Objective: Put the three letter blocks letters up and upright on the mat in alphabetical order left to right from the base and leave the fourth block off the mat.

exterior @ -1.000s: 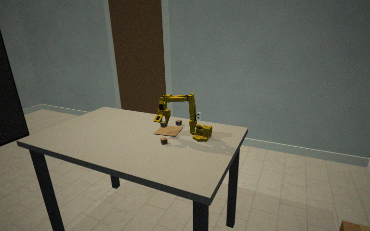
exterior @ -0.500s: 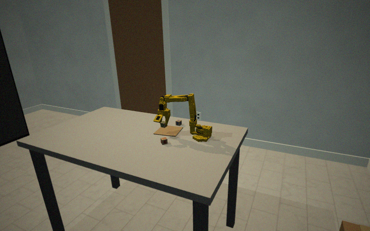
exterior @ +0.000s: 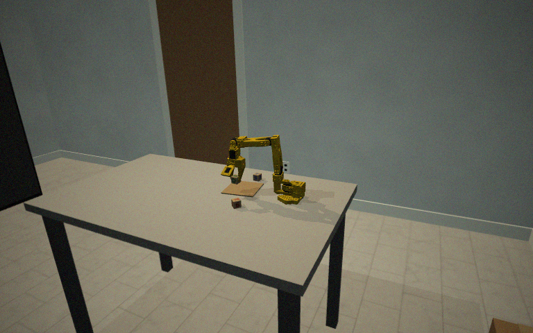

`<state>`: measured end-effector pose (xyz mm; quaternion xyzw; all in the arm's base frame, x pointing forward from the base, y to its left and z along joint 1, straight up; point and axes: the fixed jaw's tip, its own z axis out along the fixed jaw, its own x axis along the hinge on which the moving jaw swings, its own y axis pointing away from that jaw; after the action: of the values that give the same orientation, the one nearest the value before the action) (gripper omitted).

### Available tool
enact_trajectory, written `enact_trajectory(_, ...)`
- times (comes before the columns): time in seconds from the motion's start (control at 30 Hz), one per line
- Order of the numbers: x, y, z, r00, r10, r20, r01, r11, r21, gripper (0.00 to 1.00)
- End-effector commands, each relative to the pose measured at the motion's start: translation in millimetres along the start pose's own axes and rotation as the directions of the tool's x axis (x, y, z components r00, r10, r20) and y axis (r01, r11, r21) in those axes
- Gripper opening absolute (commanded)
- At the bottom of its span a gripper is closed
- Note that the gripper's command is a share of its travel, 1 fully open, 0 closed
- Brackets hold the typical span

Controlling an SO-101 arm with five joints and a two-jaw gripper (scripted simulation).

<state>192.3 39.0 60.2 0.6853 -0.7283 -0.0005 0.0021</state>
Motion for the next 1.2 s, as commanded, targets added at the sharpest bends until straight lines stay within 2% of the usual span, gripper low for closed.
enact_trajectory(0.0, -5.3, -14.1, -20.7, 0.999, -0.004, 0.036, -0.001, 0.991, 0.131, 0.00)
enact_trajectory(0.33, -5.3, -14.3, -20.4, 0.999, -0.004, 0.036, -0.001, 0.991, 0.131, 0.00)
enact_trajectory(1.17, -5.1, -13.9, -9.3, 0.999, -0.005, 0.036, 0.000, 0.991, 0.131, 0.00)
